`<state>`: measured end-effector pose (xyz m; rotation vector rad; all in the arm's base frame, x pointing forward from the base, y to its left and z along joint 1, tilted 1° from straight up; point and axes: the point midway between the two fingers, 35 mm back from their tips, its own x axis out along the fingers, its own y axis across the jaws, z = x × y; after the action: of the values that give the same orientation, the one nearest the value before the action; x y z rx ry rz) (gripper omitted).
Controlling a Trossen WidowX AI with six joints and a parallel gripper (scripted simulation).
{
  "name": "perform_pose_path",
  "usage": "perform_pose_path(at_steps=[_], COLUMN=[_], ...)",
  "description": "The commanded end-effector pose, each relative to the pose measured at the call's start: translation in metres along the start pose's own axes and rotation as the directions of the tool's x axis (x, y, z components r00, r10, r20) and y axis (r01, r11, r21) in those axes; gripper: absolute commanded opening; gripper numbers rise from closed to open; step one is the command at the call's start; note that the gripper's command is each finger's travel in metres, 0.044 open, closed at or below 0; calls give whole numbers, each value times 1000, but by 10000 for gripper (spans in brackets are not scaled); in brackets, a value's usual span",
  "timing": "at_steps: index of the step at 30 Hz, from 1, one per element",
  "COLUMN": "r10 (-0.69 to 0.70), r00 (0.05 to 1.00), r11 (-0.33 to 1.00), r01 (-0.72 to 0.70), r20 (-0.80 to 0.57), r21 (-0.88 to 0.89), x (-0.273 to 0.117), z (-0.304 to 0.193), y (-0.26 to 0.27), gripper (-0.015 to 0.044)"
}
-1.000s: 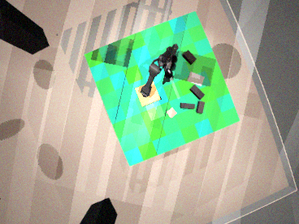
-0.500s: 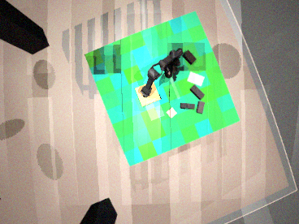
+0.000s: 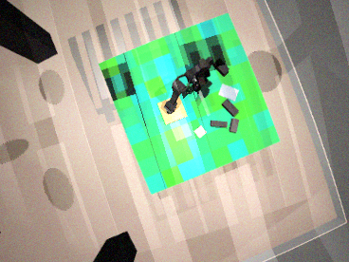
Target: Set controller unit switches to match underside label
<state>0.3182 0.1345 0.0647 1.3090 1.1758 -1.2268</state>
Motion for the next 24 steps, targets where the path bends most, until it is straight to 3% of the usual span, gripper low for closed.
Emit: perform_pose_path(at_steps=[1, 7, 13, 18, 24], r10=[-9, -38, -68, -92, -111], r00=[1000, 999, 998, 996, 994], r11=[984, 771, 360, -57, -339], r01=[8, 27, 19, -13, -47], r20=[-2, -4, -6, -8, -10], r21=[-177, -637, -933, -998, -940], x=[-3, -7, -12, -16, -19], z=[-1, -2, -2, -3, -3], y=[2, 8, 14, 18, 21], gripper=[309, 151, 0, 0, 0])
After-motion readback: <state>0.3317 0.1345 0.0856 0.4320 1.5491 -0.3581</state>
